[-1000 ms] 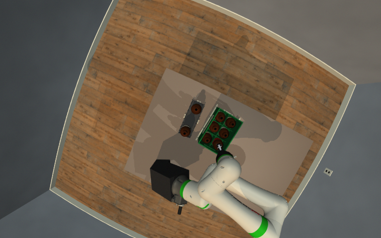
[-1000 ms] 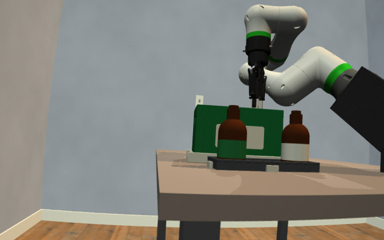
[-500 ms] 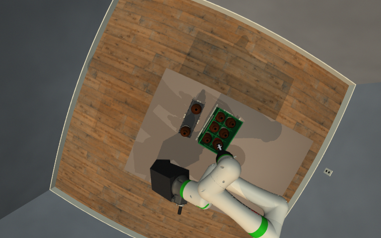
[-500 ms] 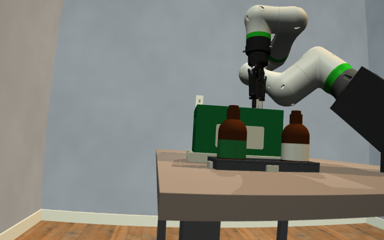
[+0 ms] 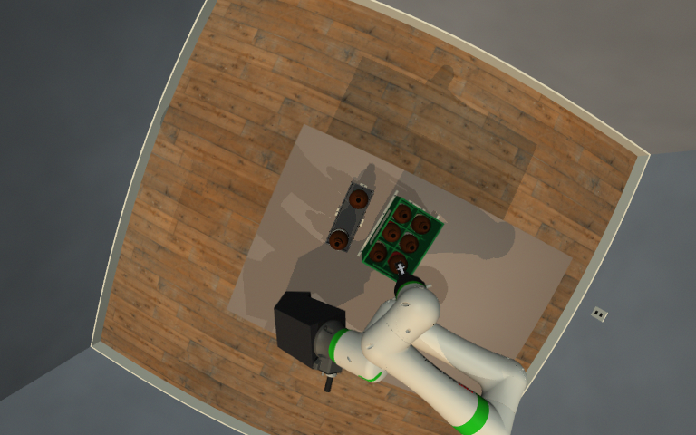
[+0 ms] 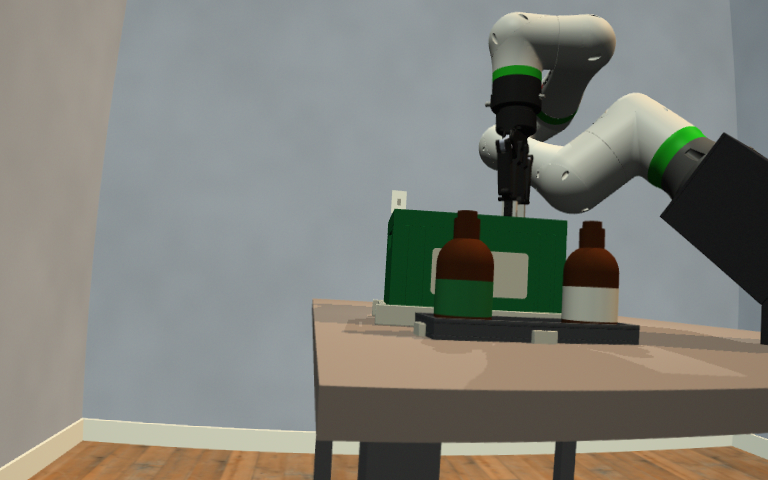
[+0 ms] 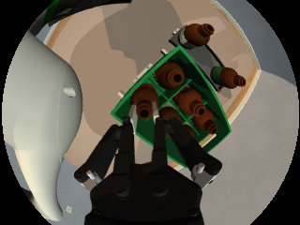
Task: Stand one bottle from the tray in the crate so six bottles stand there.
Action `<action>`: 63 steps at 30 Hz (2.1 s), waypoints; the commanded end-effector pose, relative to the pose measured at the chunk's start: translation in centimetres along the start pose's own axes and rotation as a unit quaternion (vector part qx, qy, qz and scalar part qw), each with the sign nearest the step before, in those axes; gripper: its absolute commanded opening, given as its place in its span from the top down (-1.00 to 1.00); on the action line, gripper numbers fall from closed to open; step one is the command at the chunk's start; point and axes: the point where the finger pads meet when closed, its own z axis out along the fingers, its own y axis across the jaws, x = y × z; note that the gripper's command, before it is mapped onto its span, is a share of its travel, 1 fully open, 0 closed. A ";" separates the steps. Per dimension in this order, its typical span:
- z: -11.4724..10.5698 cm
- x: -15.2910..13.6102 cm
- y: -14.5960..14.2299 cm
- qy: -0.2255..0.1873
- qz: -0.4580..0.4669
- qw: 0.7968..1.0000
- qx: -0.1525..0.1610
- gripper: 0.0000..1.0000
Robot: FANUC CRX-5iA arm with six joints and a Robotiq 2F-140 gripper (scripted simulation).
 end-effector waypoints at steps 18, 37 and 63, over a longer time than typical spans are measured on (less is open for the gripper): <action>0.8 0.0 0.0 0.000 0.000 1.000 0.000 1.00; 1.2 0.0 0.0 0.000 0.000 1.000 0.000 1.00; 1.3 0.0 0.0 0.000 0.000 1.000 0.000 1.00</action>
